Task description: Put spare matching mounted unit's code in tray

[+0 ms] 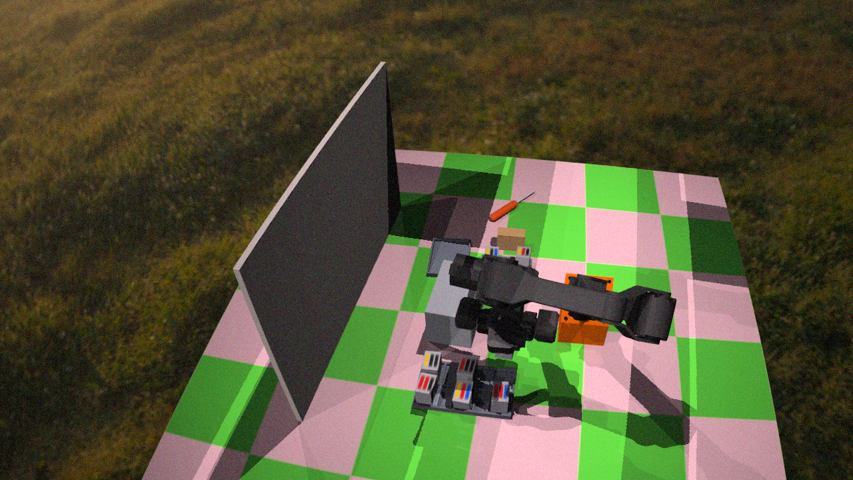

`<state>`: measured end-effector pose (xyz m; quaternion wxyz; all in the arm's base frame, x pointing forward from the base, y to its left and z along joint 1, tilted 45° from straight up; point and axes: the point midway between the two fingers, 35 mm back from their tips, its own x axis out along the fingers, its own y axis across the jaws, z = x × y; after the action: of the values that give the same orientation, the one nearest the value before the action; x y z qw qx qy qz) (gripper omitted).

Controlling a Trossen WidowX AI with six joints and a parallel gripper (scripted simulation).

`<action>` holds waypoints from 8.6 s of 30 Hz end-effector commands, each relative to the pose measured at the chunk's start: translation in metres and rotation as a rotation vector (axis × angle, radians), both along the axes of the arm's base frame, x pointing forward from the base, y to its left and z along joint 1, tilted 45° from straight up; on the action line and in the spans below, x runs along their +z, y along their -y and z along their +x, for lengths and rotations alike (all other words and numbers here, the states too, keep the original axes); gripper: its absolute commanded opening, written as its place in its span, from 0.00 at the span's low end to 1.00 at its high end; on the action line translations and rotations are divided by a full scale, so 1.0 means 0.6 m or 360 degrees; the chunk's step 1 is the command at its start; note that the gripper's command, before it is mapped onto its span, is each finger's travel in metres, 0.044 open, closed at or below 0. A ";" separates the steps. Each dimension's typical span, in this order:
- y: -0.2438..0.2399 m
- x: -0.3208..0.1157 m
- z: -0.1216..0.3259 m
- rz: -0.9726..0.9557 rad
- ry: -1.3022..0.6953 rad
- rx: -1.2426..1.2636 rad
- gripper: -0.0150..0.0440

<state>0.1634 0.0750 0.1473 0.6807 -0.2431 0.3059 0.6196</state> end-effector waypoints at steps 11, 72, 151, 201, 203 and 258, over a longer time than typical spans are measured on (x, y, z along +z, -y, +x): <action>0.045 0.030 0.006 0.0007 0.0012 0.0006 0.25; 0.360 -0.184 0.267 -0.0038 0.0023 -0.0015 0.25; 0.415 -0.427 0.283 -0.0021 0.0034 0.0006 0.25; 0.358 -0.484 0.286 -0.0016 0.0036 0.0006 0.25; 0.355 -0.486 0.286 -0.0016 0.0036 0.0006 0.25; 0.444 -0.388 0.272 -0.0018 0.0034 0.0007 1.00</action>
<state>0.3294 -0.1591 -0.1189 0.6765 -0.2427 0.3022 0.6263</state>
